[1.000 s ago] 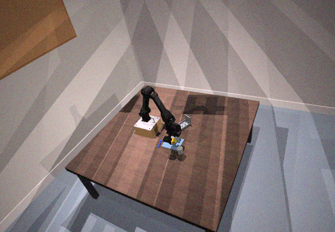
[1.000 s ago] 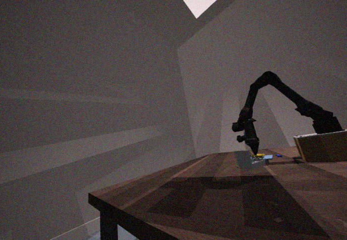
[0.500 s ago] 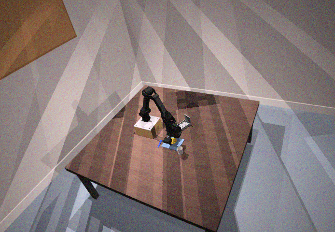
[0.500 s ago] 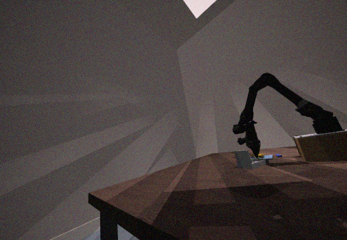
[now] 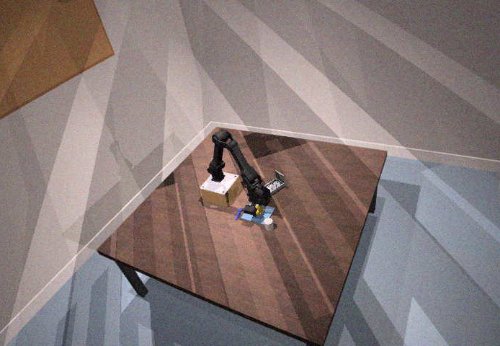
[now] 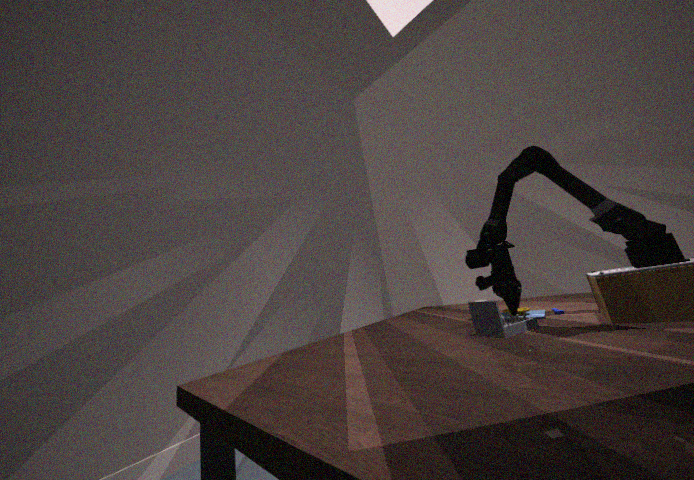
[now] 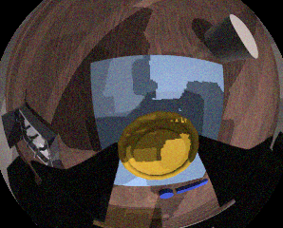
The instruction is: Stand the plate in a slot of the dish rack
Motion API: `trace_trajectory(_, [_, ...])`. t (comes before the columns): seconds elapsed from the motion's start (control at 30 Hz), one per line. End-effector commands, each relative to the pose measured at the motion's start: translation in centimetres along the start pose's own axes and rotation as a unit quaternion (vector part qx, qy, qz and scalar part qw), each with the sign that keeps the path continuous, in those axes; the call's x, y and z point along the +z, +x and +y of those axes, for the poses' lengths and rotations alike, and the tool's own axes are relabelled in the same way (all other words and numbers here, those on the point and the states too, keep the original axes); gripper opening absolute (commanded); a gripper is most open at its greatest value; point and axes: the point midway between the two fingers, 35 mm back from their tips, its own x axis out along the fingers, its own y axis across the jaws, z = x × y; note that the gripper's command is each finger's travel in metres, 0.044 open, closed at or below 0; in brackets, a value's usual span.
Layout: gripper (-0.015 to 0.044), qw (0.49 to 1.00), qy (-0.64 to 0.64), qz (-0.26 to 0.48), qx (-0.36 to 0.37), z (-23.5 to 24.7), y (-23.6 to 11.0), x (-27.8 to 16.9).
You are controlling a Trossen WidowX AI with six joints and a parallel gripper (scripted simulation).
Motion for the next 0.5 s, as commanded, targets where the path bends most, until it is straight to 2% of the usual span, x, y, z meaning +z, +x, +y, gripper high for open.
trace_trajectory(0.0, [0.0299, 1.000, 0.003, 0.004, 0.000, 0.1, 0.2, -0.3])
trace_trajectory(0.1, [0.0220, 1.000, 0.003, 0.004, 0.000, 0.0, -0.7, 0.0])
trace_trajectory(0.37, [0.0010, 1.000, 0.003, 0.003, 0.000, -0.4, -5.7, 1.1])
trace_trajectory(0.47, [0.0000, 1.000, 0.003, 0.003, 0.000, -0.5, -7.8, 1.3])
